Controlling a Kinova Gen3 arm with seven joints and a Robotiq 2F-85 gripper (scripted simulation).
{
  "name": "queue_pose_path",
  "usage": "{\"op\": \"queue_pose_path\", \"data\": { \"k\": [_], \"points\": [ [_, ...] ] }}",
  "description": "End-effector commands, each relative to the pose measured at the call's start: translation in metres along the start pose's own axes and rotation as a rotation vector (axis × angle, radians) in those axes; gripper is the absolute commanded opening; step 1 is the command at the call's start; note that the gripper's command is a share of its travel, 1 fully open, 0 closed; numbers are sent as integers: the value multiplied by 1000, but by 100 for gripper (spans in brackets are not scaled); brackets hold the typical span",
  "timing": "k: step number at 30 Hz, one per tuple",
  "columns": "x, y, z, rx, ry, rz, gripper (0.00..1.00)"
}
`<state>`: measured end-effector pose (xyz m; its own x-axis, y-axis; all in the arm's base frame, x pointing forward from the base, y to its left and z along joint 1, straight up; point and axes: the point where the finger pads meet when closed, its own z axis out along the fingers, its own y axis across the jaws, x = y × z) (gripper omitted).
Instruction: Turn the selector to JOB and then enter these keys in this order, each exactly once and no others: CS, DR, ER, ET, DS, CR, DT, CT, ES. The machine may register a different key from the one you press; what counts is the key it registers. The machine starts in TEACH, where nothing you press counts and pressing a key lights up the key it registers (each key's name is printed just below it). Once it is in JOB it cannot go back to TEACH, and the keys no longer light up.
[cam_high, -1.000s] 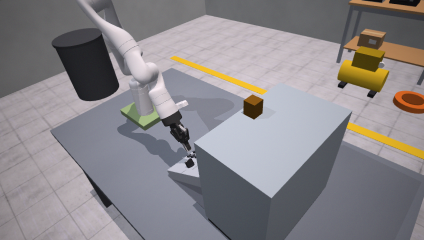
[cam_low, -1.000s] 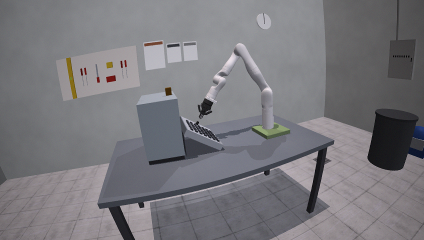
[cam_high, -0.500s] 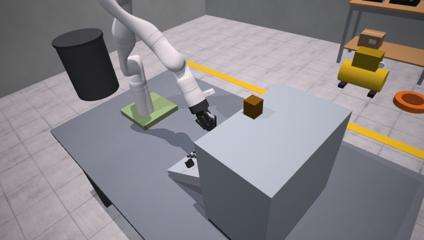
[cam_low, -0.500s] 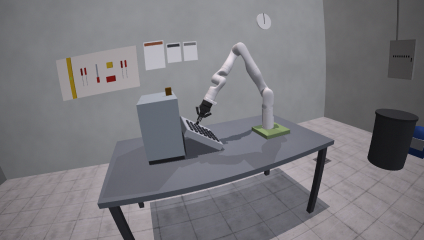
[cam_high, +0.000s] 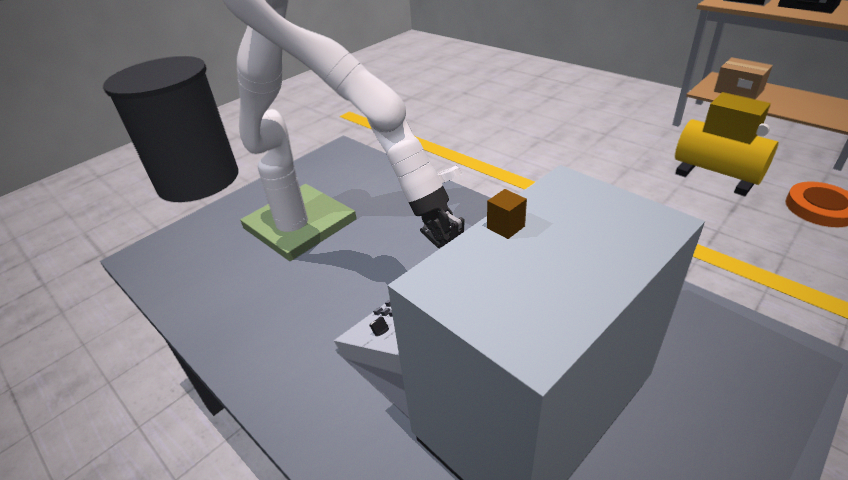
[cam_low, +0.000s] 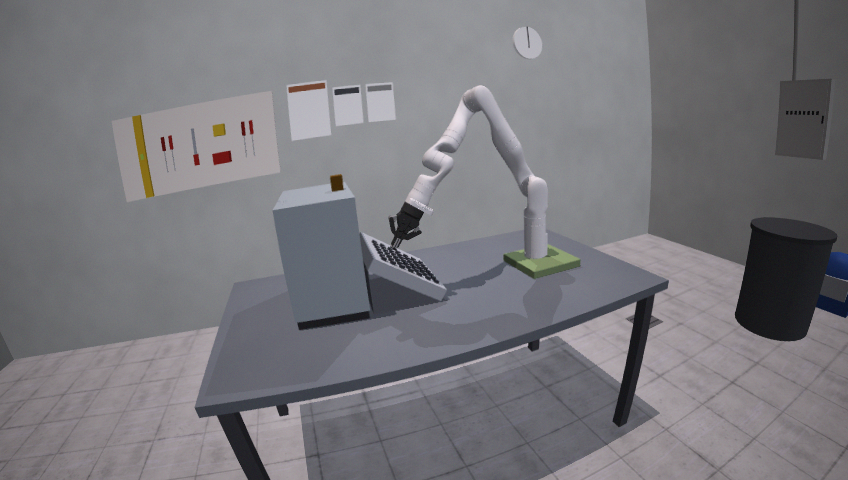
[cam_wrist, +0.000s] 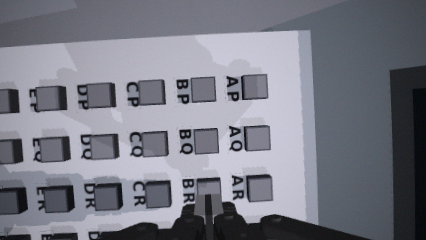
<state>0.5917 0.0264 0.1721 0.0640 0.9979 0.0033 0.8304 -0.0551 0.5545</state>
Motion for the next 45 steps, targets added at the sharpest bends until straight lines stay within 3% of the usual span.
{"op": "queue_pose_path", "data": {
  "k": [1, 15, 45],
  "points": [
    [2, 1, 1, -3, 2, -3, 10],
    [2, 1, 20, -3, 2, -3, 10],
    [2, 1, 21, -3, 2, -3, 10]
  ]
}}
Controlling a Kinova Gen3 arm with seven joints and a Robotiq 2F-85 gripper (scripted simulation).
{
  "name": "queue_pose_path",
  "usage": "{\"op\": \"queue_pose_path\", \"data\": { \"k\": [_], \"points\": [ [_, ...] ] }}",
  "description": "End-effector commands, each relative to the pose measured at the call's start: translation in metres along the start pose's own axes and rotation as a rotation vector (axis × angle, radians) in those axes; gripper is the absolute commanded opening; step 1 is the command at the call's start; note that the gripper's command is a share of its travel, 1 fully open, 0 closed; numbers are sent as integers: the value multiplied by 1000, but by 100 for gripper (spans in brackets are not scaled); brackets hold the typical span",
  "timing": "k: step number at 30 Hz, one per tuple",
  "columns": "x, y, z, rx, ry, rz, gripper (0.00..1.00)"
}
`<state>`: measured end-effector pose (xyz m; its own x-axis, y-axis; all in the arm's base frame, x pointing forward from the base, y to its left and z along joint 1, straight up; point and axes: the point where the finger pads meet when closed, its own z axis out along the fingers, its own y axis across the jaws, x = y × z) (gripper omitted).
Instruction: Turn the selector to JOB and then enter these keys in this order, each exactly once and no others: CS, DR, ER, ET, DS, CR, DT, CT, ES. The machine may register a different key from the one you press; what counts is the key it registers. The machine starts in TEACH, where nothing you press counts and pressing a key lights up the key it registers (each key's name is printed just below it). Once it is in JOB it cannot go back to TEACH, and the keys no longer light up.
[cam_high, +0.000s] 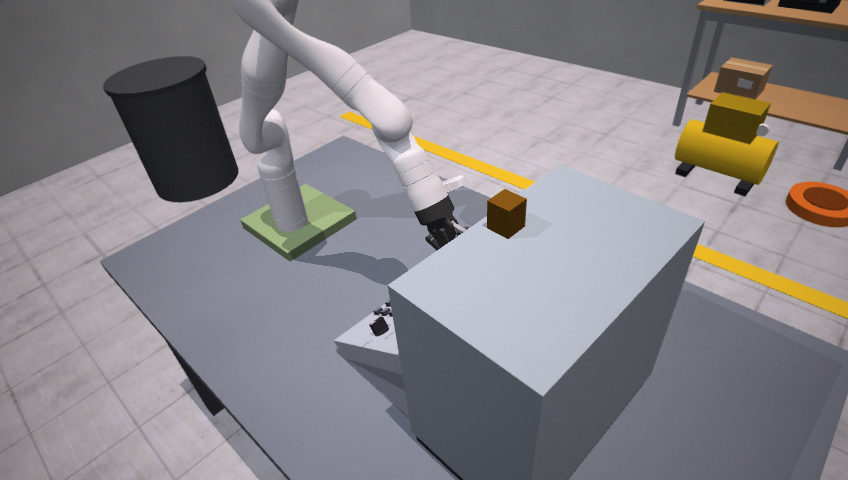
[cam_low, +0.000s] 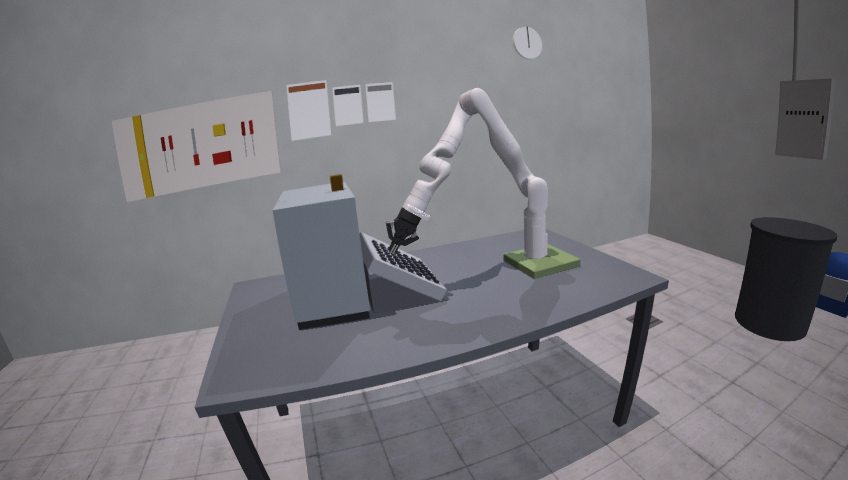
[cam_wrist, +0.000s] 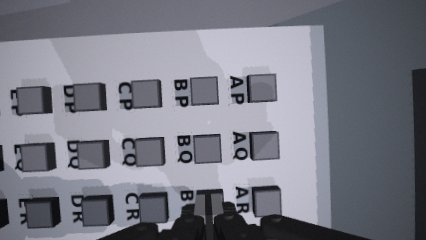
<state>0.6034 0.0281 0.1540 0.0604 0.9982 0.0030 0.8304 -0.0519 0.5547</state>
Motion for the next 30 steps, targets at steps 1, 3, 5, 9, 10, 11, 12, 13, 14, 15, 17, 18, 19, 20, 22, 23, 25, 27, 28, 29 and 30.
{"op": "queue_pose_path", "data": {
  "k": [1, 3, 5, 9, 10, 11, 12, 13, 14, 15, 17, 18, 19, 20, 22, 23, 25, 27, 28, 29, 30],
  "points": [
    [0, 1, 0, -2, 0, 0, 10],
    [0, 1, 0, -2, 0, 0, 10],
    [0, 1, 1, -2, 0, 0, 10],
    [0, 1, 2, -2, 0, 0, 10],
    [0, 1, 2, -2, 0, 0, 10],
    [0, 1, 2, -2, 0, 0, 10],
    [0, 1, 3, -2, 0, 0, 10],
    [0, 1, 3, -2, 0, 0, 10],
    [0, 1, 4, -2, 0, 0, 10],
    [0, 1, 4, -2, 0, 0, 10],
    [0, 1, 5, -2, 0, 0, 10],
    [0, 1, 5, -2, 0, 0, 10],
    [0, 1, 6, -2, 0, 0, 10],
    [0, 1, 6, -2, 0, 0, 10],
    [0, 1, 6, -2, 0, 0, 10],
    [0, 1, 6, -2, 0, 0, 10],
    [0, 1, 7, -2, 0, 0, 10],
    [0, 1, 8, -2, 0, 0, 10],
    [0, 1, 8, -2, 0, 0, 10],
    [0, 1, 8, -2, 0, 0, 10],
    [0, 1, 8, -2, 0, 0, 10]
  ]
}}
